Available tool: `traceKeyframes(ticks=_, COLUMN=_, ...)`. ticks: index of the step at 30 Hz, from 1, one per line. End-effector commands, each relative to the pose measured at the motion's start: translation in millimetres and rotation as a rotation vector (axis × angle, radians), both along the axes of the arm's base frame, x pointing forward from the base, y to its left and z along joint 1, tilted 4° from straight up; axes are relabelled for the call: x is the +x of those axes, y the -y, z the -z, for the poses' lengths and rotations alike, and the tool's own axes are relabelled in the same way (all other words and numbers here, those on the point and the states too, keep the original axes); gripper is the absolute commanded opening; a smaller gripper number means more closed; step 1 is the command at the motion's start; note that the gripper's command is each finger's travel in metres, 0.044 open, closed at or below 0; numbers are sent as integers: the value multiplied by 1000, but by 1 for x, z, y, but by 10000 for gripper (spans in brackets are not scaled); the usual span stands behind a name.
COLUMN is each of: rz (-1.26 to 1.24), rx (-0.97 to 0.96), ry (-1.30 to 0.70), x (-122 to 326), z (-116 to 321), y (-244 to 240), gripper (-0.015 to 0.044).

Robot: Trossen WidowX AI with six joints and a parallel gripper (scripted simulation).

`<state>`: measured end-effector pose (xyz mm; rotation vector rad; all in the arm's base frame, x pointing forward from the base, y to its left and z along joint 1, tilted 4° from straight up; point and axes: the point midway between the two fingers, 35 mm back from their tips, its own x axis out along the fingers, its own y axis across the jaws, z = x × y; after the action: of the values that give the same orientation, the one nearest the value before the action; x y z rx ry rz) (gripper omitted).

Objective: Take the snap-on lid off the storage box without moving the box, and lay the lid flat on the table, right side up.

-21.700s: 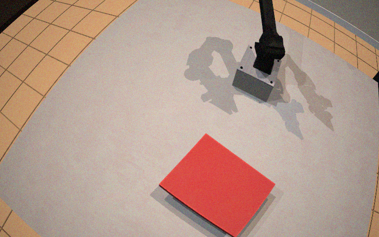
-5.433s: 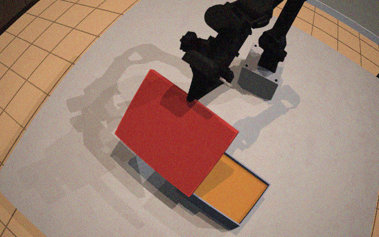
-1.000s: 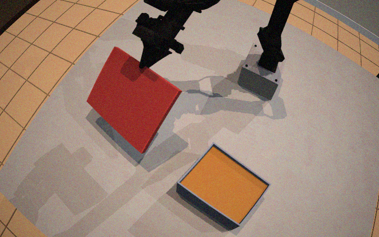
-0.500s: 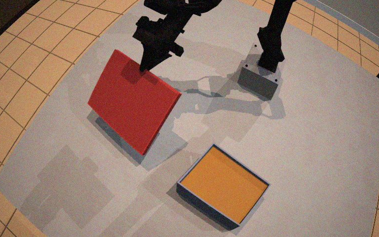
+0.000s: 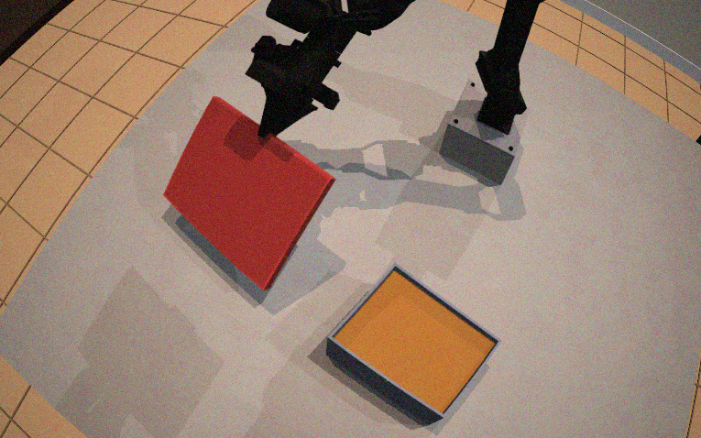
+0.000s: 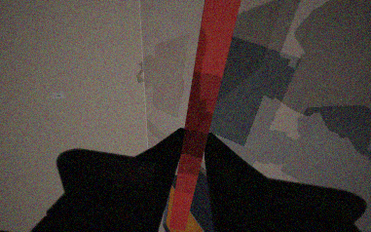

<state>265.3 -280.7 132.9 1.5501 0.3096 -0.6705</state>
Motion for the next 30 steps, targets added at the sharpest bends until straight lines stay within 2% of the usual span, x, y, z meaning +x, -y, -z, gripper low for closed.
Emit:
traceKeyframes(ticks=1, rz=2, rx=-2, ry=3, x=1, z=2, y=1, gripper=0)
traceKeyframes(ticks=30, rz=2, rx=-1, ry=3, x=2, z=25, y=2, gripper=0)
